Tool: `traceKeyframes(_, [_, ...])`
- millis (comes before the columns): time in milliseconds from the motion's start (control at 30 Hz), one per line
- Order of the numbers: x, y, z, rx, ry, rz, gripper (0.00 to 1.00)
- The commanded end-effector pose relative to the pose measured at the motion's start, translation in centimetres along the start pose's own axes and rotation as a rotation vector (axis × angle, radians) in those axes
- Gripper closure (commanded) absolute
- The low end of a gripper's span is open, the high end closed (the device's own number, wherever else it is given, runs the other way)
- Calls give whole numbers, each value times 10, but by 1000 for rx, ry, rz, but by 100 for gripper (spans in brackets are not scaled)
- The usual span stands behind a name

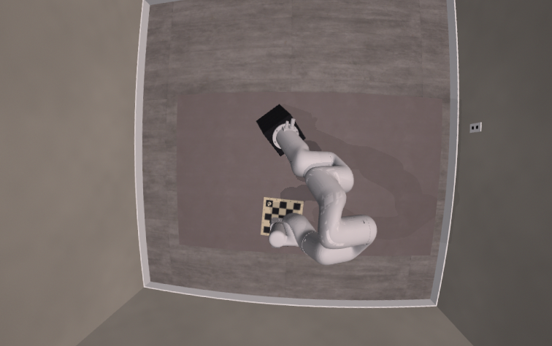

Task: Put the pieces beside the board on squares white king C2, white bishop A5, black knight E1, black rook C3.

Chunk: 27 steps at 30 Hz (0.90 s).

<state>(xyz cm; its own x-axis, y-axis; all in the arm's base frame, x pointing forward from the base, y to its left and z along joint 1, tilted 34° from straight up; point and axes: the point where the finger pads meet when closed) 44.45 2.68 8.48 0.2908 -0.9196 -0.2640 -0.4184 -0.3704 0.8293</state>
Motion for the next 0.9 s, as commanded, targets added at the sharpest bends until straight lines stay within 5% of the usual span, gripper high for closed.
traceKeyframes(0, [0, 0, -1, 2, 0, 1, 100])
traceKeyframes(867, [0, -3, -1, 2, 0, 1, 100])
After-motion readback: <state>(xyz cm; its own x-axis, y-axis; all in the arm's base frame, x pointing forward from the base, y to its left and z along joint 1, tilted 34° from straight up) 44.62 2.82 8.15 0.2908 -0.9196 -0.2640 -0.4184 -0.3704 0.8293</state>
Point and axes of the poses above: the point where the finger pads meet when closed, its own y axis back along the fingers, its own x axis across the jaws, z = x × y, and after that the axes turned 13 degrees about y, right-handed
